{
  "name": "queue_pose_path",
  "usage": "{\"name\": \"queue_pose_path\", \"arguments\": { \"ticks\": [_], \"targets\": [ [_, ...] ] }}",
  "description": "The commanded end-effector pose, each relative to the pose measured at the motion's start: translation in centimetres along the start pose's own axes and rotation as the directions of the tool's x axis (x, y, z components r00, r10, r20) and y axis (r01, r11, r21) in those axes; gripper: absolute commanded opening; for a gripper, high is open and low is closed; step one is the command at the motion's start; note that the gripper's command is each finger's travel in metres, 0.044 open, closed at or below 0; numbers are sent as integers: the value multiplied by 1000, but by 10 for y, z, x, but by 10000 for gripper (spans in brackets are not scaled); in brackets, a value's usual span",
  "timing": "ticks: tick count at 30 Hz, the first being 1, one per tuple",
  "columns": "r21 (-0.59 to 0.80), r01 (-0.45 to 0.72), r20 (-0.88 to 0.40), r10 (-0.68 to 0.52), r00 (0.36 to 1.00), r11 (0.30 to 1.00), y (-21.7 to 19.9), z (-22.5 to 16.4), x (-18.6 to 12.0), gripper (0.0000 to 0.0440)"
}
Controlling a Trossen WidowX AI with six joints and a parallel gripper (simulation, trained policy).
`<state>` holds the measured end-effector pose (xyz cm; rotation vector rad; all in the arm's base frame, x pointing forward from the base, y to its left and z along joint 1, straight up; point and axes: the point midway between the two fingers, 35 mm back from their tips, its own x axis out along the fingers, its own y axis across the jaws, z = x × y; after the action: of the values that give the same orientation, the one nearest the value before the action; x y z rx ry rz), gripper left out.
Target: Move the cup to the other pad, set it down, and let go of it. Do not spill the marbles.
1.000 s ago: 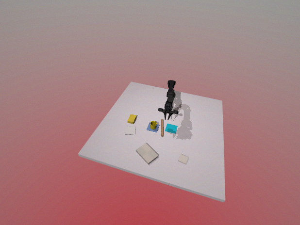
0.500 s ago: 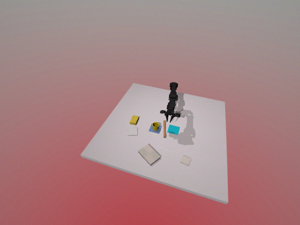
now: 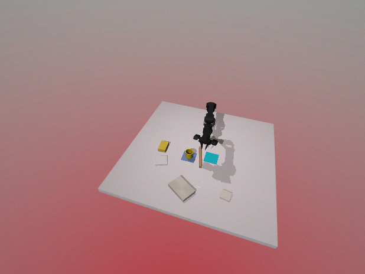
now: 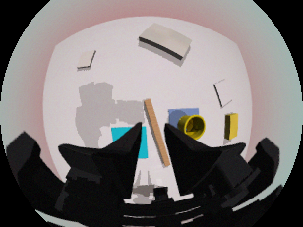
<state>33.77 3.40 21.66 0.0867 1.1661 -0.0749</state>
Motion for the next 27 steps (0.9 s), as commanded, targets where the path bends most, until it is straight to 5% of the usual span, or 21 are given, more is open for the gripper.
{"name": "queue_pose_path", "arguments": {
  "ticks": [1, 27],
  "targets": [
    [-17, 23, -53, -24, 998, 1000, -5, -3, 7, 125],
    [-145, 86, -352, -133, 927, 986, -61, -35, 52, 139]
  ]
}}
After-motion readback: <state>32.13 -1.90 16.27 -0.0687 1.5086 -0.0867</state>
